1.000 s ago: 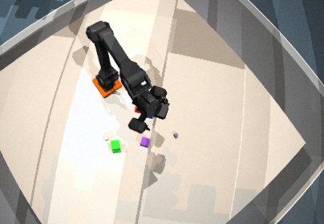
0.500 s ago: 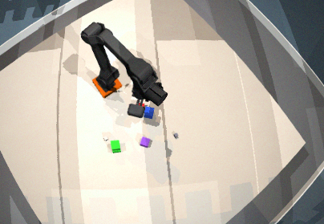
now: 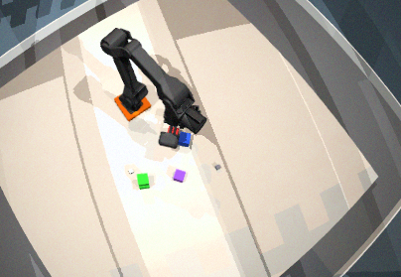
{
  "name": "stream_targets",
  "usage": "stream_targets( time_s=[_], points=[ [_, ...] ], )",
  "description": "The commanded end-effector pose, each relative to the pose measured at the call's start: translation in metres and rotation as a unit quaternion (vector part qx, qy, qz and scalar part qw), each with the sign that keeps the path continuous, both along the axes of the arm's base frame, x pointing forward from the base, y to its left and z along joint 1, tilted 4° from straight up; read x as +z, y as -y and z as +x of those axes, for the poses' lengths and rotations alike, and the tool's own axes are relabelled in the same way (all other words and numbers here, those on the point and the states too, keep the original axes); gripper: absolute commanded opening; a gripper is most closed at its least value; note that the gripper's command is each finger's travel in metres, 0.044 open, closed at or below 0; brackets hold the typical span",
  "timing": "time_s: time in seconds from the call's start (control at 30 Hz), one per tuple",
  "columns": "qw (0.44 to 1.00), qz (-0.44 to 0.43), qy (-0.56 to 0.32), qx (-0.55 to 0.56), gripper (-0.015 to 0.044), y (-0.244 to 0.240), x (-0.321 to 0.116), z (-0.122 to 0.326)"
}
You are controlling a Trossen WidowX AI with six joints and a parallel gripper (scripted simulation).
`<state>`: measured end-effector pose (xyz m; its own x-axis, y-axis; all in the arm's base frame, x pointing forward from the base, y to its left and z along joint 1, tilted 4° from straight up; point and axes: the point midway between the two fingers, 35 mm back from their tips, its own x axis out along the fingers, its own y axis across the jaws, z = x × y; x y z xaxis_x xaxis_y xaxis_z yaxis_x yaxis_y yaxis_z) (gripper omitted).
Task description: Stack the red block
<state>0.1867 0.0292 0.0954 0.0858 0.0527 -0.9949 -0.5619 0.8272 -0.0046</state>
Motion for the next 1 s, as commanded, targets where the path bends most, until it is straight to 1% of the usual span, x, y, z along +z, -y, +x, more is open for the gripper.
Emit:
stream_targets(
  time_s=[0.0, 0.3, 0.97],
  points=[
    [1.0, -0.003, -0.007, -0.002, 0.044, 0.0, -0.017, 0.0],
    [1.0, -0.003, -0.007, -0.002, 0.044, -0.001, -0.02, 0.001],
    [1.0, -0.003, -0.007, -0.002, 0.044, -0.002, -0.052, 0.004]
  ],
)
